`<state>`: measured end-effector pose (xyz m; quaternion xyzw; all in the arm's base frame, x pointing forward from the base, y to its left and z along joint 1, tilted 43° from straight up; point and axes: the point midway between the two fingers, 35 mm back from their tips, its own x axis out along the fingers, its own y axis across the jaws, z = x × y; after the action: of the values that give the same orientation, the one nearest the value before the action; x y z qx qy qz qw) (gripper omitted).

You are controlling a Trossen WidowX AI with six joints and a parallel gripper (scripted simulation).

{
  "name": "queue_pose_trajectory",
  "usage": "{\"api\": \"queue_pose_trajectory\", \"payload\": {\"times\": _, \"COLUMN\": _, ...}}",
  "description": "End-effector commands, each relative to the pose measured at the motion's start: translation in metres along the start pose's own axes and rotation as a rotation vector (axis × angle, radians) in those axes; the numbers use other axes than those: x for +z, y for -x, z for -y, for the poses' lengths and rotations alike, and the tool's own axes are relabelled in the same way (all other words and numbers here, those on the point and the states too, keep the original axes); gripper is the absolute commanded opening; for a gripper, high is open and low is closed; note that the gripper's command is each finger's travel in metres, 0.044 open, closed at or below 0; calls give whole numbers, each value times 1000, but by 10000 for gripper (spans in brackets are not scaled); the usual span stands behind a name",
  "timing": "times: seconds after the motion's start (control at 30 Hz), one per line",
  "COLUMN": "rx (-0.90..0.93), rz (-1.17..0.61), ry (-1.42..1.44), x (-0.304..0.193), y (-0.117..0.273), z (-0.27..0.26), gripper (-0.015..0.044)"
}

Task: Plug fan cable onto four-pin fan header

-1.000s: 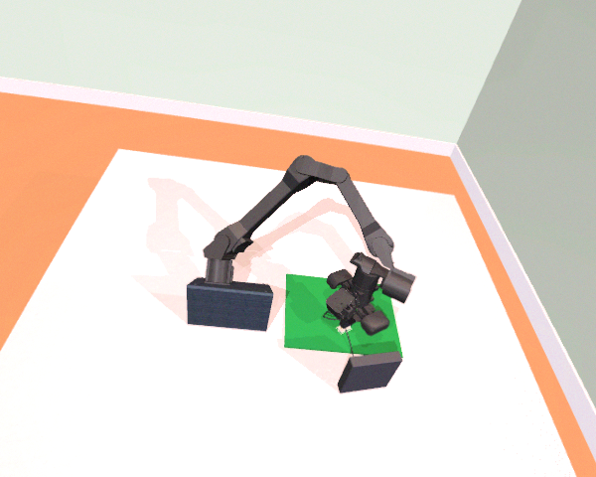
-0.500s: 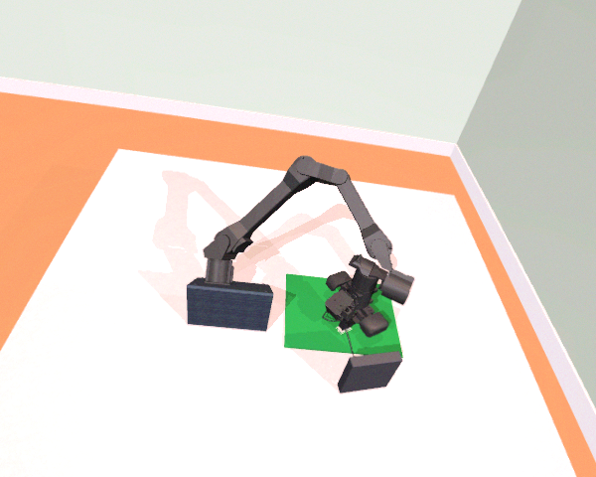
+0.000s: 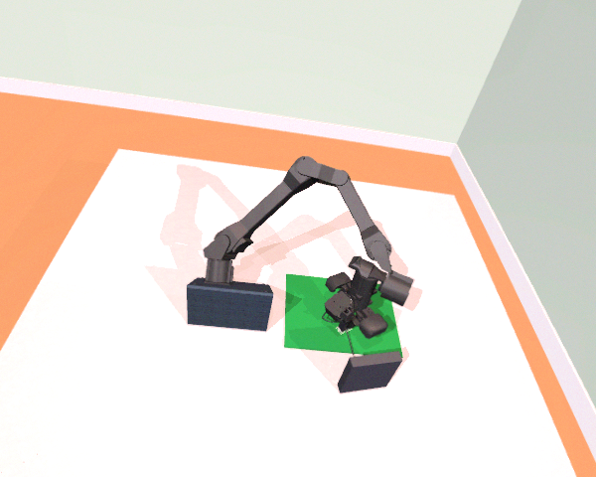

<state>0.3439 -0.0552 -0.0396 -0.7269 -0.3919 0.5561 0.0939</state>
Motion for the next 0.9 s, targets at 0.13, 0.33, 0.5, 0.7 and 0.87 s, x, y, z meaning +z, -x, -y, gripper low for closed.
{"api": "queue_pose_trajectory", "payload": {"times": 0.13, "rx": 0, "rz": 0, "ry": 0, "x": 0, "y": 0, "z": 0, "gripper": 260}}
{"api": "queue_pose_trajectory", "payload": {"times": 0.33, "rx": -1, "rz": 4, "ry": -1, "x": 0, "y": 55, "z": -1, "gripper": 260}}
{"api": "queue_pose_trajectory", "payload": {"times": 0.5, "rx": 0, "rz": 4, "ry": -1, "x": -6, "y": 56, "z": -3, "gripper": 260}}
{"api": "queue_pose_trajectory", "payload": {"times": 0.7, "rx": 2, "rz": 3, "ry": 0, "x": -58, "y": 60, "z": -15, "gripper": 260}}
{"api": "queue_pose_trajectory", "payload": {"times": 0.87, "rx": 1, "rz": 0, "ry": 2, "x": -101, "y": 58, "z": -18, "gripper": 260}}
